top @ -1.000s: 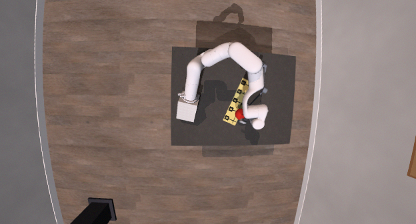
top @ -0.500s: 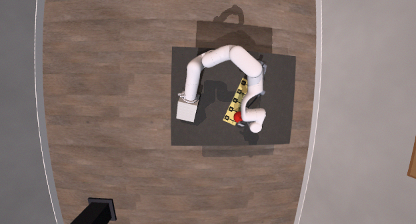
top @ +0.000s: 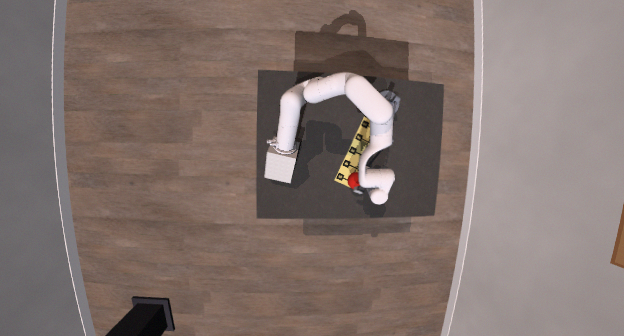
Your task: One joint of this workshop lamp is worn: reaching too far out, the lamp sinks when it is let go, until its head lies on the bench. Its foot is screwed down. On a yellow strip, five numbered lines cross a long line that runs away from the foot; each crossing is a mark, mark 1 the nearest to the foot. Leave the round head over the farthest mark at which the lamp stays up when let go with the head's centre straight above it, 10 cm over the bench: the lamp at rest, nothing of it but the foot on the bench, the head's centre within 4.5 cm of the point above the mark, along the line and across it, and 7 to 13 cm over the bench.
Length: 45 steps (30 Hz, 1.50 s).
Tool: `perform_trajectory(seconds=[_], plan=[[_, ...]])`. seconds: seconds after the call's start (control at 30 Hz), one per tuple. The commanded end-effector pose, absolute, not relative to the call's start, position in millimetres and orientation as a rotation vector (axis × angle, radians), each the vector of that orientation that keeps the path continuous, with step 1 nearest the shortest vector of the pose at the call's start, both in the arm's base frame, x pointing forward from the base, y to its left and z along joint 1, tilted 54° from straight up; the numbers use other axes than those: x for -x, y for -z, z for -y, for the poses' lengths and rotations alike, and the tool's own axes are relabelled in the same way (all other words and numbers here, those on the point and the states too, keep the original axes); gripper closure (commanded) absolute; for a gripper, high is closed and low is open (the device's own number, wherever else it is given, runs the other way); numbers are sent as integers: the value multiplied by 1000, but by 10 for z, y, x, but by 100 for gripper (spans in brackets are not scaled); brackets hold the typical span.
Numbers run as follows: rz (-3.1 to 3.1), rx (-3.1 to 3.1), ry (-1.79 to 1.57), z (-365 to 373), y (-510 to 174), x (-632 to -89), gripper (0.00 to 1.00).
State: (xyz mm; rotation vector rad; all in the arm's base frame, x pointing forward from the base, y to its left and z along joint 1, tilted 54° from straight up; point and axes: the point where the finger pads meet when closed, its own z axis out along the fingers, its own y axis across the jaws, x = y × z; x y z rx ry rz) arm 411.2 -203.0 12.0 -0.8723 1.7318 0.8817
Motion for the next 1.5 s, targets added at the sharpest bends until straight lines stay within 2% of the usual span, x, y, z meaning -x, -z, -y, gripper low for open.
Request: perform_trajectory(seconds=[0.0,0.73,0.77,1.47], plan=[[-1737,871,-875,2072,-41,-4084,100],[-1737,872,-875,2175,89,-4017,100],[-1737,871,-875,2175,89,-4017,0],[-1737,871,-875,2169,85,-4019,0]])
